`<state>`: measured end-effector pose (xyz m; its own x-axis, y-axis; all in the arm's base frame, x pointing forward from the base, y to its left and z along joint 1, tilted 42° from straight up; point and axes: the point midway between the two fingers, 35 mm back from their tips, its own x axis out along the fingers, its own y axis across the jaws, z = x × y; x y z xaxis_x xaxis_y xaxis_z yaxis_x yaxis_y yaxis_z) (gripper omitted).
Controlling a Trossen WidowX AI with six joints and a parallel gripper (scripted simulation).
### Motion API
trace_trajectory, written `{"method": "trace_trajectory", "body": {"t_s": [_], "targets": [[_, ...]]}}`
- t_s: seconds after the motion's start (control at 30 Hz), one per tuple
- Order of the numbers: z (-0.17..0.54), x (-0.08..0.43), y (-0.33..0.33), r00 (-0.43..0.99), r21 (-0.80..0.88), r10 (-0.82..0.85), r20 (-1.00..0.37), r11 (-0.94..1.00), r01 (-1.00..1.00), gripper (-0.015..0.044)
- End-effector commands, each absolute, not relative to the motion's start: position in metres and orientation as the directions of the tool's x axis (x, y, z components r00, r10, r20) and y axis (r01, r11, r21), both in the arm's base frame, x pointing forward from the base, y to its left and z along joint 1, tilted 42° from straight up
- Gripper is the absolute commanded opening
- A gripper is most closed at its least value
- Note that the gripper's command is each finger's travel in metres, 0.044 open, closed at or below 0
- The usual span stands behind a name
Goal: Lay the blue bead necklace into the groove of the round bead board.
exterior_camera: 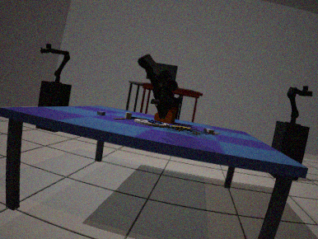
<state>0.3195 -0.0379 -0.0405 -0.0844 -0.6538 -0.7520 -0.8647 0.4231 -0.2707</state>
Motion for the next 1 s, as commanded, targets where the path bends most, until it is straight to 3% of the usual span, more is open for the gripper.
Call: {"method": "trace_trajectory", "body": {"t_s": [0.0,0.57,0.73,0.97], "targets": [[-0.046,0.317,-0.043,-0.089,-0.264,-0.657,-0.748,0.418,-0.869,0.012],[-0.06,0.314,-0.056,-0.093,-0.258,-0.658,-0.748,0.416,-0.872,0.012],[-0.058,0.315,-0.054,-0.091,-0.262,-0.654,-0.751,0.421,-0.869,0.0],[-0.058,0.315,-0.054,-0.091,-0.262,-0.654,-0.751,0.421,-0.869,0.0]]}}
